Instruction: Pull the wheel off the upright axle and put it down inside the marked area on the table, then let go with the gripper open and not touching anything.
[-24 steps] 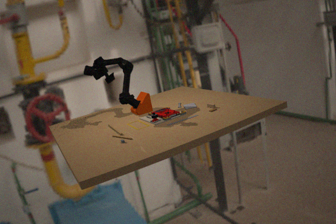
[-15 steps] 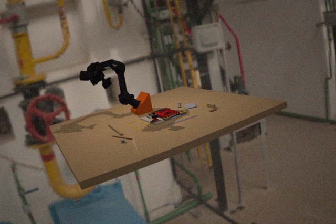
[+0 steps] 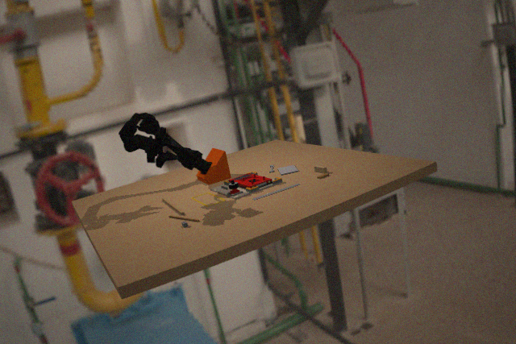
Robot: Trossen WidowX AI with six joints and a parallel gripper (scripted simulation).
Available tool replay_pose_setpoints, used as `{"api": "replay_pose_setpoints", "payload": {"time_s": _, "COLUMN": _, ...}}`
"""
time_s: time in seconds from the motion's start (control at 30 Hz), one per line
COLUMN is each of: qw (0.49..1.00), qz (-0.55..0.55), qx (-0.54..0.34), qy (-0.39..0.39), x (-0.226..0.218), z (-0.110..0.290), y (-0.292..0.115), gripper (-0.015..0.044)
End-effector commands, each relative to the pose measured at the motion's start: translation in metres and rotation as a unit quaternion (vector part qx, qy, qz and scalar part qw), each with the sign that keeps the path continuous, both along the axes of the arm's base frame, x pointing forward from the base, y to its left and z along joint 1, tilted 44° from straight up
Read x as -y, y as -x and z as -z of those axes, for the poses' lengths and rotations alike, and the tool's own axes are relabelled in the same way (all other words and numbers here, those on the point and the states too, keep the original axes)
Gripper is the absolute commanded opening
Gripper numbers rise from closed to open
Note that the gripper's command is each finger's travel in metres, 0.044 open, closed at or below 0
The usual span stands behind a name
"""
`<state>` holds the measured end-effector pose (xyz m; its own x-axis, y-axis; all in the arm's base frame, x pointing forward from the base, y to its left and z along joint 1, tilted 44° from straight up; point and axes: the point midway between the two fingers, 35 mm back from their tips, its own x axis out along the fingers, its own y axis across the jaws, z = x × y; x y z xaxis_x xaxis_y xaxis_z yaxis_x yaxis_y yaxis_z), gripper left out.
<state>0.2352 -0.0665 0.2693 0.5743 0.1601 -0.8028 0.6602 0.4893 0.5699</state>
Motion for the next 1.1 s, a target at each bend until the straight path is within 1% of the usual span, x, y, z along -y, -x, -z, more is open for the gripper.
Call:
{"api": "replay_pose_setpoints", "payload": {"time_s": 0.0, "qw": 0.992, "qz": -0.062, "qx": -0.098, "qy": 0.056, "x": -0.001, "z": 0.037, "y": -0.03, "gripper": 0.03}}
{"api": "replay_pose_setpoints", "payload": {"time_s": 0.1, "qw": 0.982, "qz": -0.088, "qx": -0.143, "qy": 0.087, "x": -0.003, "z": 0.055, "y": -0.043, "gripper": 0.03}}
{"api": "replay_pose_setpoints", "payload": {"time_s": 0.2, "qw": 0.961, "qz": -0.121, "qx": -0.205, "qy": 0.137, "x": -0.008, "z": 0.08, "y": -0.06, "gripper": 0.03}}
{"api": "replay_pose_setpoints", "payload": {"time_s": 0.33, "qw": 0.917, "qz": -0.174, "qx": -0.281, "qy": 0.221, "x": -0.022, "z": 0.117, "y": -0.084, "gripper": 0.03}}
{"api": "replay_pose_setpoints", "payload": {"time_s": 0.43, "qw": 0.882, "qz": -0.205, "qx": -0.32, "qy": 0.279, "x": -0.03, "z": 0.136, "y": -0.095, "gripper": 0.03}}
{"api": "replay_pose_setpoints", "payload": {"time_s": 0.53, "qw": 0.826, "qz": -0.243, "qx": -0.362, "qy": 0.358, "x": -0.037, "z": 0.155, "y": -0.108, "gripper": 0.03}}
{"api": "replay_pose_setpoints", "payload": {"time_s": 0.63, "qw": 0.751, "qz": -0.284, "qx": -0.395, "qy": 0.447, "x": -0.049, "z": 0.173, "y": -0.123, "gripper": 0.03}}
{"api": "replay_pose_setpoints", "payload": {"time_s": 0.7, "qw": 0.715, "qz": -0.301, "qx": -0.404, "qy": 0.484, "x": -0.055, "z": 0.181, "y": -0.129, "gripper": 0.03}}
{"api": "replay_pose_setpoints", "payload": {"time_s": 1.07, "qw": 0.711, "qz": -0.303, "qx": -0.405, "qy": 0.489, "x": -0.061, "z": 0.186, "y": -0.132, "gripper": 0.03}}
